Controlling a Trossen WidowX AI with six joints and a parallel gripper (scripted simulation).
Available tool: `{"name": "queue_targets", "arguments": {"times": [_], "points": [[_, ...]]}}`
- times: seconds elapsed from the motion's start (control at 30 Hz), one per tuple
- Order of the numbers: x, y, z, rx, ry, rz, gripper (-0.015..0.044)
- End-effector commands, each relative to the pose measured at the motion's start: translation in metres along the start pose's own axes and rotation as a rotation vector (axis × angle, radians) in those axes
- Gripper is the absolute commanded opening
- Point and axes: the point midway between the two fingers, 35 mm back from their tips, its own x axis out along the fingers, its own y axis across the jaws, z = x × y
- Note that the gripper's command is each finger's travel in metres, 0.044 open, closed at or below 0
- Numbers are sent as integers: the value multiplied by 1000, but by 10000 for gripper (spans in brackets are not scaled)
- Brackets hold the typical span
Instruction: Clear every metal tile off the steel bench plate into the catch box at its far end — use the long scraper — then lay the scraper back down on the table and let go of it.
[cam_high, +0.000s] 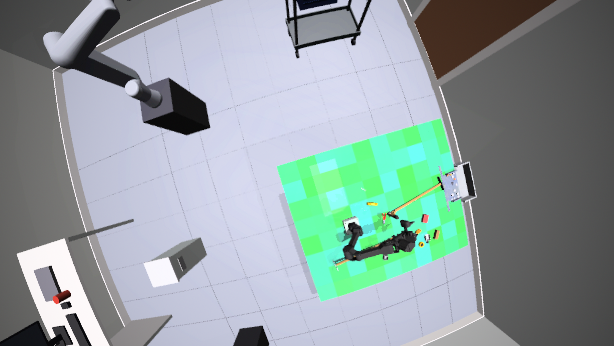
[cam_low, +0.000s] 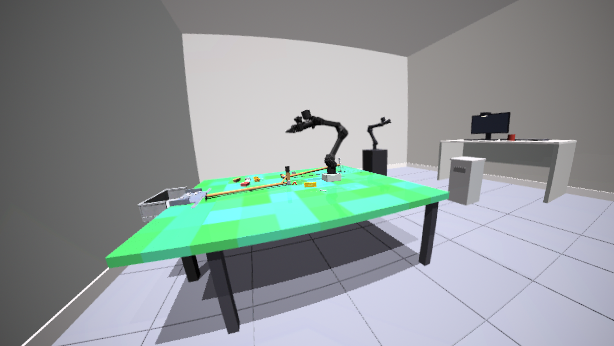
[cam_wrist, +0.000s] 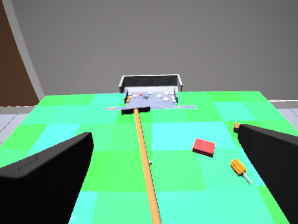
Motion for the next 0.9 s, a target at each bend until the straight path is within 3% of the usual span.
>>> {"name": "queue_targets", "arguments": {"times": [0.0,0.87], "points": [[10,1,3,1,23,8,440],[72,5,-3,-23,202,24,440]]}}
